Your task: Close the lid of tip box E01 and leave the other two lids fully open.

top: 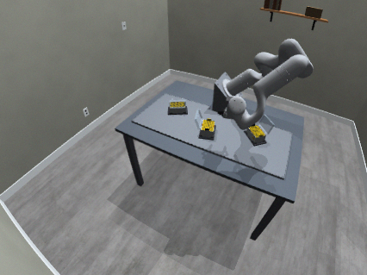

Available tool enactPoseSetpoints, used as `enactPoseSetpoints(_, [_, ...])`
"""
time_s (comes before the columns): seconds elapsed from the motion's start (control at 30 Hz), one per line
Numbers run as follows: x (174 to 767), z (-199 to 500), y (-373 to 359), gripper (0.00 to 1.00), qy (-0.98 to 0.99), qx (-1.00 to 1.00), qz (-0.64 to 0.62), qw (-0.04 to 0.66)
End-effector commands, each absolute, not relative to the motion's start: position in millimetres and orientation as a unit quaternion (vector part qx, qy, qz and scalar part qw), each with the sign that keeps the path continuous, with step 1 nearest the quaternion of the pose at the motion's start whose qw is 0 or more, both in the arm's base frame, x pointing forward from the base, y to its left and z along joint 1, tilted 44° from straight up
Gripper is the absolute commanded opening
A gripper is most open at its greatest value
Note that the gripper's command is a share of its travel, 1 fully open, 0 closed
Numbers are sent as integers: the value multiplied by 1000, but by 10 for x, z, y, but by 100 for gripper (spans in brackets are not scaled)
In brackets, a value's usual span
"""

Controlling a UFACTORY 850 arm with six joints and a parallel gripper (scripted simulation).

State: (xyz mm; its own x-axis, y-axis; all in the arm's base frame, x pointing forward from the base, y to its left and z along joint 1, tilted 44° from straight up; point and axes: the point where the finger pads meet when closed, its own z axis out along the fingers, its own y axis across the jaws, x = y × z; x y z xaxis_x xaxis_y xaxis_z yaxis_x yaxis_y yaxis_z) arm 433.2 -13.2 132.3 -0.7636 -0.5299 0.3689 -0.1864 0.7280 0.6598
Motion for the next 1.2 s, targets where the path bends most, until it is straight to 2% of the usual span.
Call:
enactPoseSetpoints(0.0, [4332,1318,-142,100,-891,261,-276,248])
enactPoseSetpoints(0.9, [4332,1318,-140,100,-831,543,-86,88])
enactPoseSetpoints(1.17, [4358,1136,30,100,-828,549,-81,84])
